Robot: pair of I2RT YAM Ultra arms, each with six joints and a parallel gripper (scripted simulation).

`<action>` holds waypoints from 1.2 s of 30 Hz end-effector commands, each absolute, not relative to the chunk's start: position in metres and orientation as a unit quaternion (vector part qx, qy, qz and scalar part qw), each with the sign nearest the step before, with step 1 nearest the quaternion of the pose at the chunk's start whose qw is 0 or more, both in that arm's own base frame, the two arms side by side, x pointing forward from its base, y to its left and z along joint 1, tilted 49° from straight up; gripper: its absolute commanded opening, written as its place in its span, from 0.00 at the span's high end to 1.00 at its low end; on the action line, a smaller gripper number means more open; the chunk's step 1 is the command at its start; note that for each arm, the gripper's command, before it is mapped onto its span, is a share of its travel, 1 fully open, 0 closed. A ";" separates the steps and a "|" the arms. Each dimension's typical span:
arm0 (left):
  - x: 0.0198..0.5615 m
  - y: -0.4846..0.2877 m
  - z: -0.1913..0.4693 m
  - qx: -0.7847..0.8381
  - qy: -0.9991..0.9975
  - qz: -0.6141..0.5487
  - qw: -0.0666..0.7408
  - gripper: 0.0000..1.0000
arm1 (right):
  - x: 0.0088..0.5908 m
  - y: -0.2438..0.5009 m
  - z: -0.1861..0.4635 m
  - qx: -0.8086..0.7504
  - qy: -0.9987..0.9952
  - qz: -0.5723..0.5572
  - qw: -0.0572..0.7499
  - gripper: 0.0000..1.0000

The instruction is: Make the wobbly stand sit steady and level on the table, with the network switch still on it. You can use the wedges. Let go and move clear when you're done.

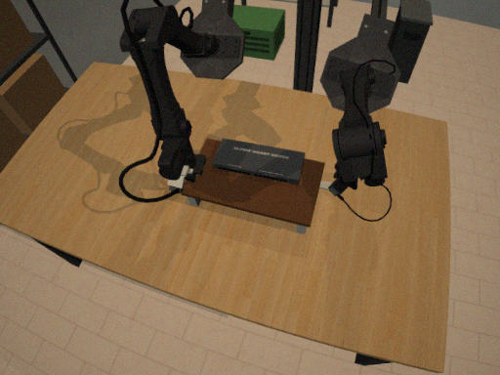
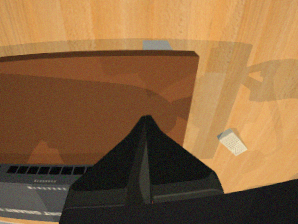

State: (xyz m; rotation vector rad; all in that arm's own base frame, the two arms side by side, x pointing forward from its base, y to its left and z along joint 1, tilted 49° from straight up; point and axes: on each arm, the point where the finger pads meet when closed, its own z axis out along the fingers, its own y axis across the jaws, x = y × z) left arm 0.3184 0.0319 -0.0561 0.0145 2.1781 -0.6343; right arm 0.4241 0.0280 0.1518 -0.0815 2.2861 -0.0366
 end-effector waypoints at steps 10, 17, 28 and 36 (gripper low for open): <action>0.323 0.032 -0.052 0.016 0.865 -0.257 0.431 1.00 | 0.412 0.029 0.151 -0.030 0.916 -0.017 0.399 1.00; 0.337 0.037 -0.038 0.035 0.858 -0.243 0.451 1.00 | 0.424 0.027 0.191 -0.023 0.891 -0.014 0.453 1.00; 0.359 0.057 -0.012 0.031 0.880 -0.176 0.441 1.00 | 0.429 0.020 0.224 -0.014 0.867 -0.004 0.498 1.00; 0.384 0.070 0.071 0.048 0.885 -0.085 0.456 1.00 | 0.427 0.016 0.278 -0.008 0.825 0.003 0.565 1.00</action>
